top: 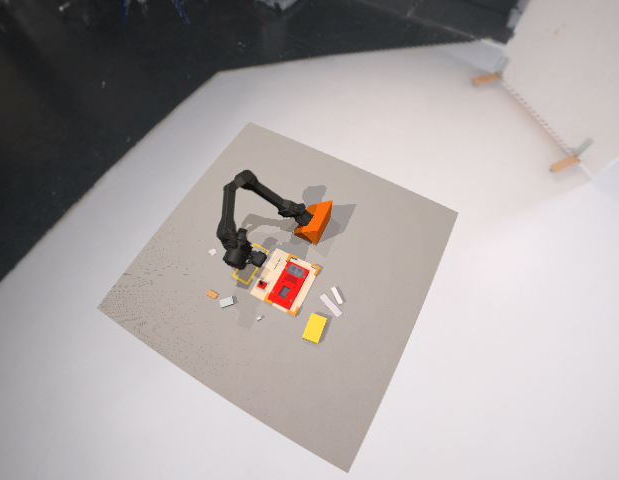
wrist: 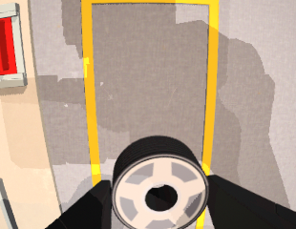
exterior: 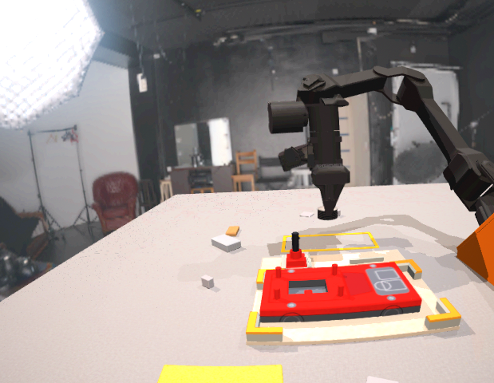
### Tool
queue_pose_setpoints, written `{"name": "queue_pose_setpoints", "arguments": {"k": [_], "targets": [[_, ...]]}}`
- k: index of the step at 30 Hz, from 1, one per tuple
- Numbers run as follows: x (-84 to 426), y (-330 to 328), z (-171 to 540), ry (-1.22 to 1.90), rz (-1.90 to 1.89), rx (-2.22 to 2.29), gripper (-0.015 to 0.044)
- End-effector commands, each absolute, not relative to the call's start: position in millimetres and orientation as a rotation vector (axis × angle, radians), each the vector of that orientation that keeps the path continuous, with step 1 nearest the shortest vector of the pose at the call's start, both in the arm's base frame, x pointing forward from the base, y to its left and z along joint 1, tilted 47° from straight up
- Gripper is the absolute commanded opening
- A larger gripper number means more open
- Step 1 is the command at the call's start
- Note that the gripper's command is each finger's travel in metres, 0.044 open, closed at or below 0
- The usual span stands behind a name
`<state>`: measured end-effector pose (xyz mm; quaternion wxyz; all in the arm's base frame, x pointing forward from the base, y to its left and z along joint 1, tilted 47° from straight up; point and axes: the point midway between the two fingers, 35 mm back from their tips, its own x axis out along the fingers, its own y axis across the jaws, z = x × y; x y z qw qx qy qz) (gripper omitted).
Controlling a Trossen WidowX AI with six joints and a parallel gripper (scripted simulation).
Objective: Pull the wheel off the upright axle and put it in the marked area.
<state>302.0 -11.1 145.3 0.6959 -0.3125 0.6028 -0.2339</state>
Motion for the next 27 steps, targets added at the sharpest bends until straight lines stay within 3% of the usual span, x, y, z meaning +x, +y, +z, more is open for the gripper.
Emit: {"name": "queue_pose_setpoints", "arguments": {"k": [1,12,23,27], "targets": [[304.8,-23.7,134.0,1.345,-0.523,-0.705,0.0000],[308.2,-54.3,107.8,1.342,-0.529,-0.710,0.0000],[307.1,-49.0,111.6,1.348,-0.529,-0.701,0.0289],[304.2,-29.6,128.8,1.347,-0.526,-0.703,0.0300]]}}
